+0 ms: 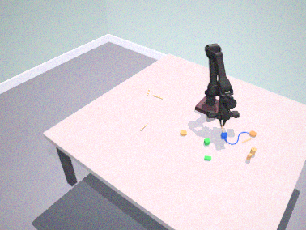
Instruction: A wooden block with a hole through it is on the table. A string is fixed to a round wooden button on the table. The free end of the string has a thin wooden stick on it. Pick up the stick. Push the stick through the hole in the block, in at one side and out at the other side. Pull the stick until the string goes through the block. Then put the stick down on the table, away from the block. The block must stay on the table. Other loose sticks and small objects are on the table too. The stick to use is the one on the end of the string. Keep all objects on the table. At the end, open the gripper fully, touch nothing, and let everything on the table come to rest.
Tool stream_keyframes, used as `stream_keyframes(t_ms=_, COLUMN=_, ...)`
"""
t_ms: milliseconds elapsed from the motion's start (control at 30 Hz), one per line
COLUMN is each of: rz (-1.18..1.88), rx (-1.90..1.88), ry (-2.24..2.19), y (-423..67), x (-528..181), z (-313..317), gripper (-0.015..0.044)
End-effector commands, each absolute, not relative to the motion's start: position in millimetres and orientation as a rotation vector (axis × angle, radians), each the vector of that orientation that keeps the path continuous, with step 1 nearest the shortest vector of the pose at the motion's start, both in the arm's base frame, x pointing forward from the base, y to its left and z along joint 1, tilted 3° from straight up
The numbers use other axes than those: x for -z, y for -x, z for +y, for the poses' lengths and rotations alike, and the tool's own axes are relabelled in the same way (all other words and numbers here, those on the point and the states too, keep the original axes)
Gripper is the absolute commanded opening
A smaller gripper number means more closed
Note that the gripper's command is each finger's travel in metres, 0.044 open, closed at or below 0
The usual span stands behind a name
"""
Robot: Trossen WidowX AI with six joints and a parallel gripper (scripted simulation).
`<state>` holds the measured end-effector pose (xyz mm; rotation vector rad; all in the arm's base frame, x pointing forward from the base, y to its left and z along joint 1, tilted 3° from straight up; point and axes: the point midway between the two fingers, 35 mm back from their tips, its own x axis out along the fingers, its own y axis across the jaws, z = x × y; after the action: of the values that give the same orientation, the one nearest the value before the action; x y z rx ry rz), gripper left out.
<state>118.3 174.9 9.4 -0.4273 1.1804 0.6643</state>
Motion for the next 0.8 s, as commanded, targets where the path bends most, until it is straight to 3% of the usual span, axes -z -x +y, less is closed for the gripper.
stream_keyframes(t_ms=0, rz=1.181, rx=-0.663, ry=0.427, y=-114, x=-9, z=171, gripper=0.0000)
stream_keyframes(t_ms=767, rz=1.187, rx=-0.669, ry=0.420, y=-94, x=-8, z=152, gripper=0.0000)
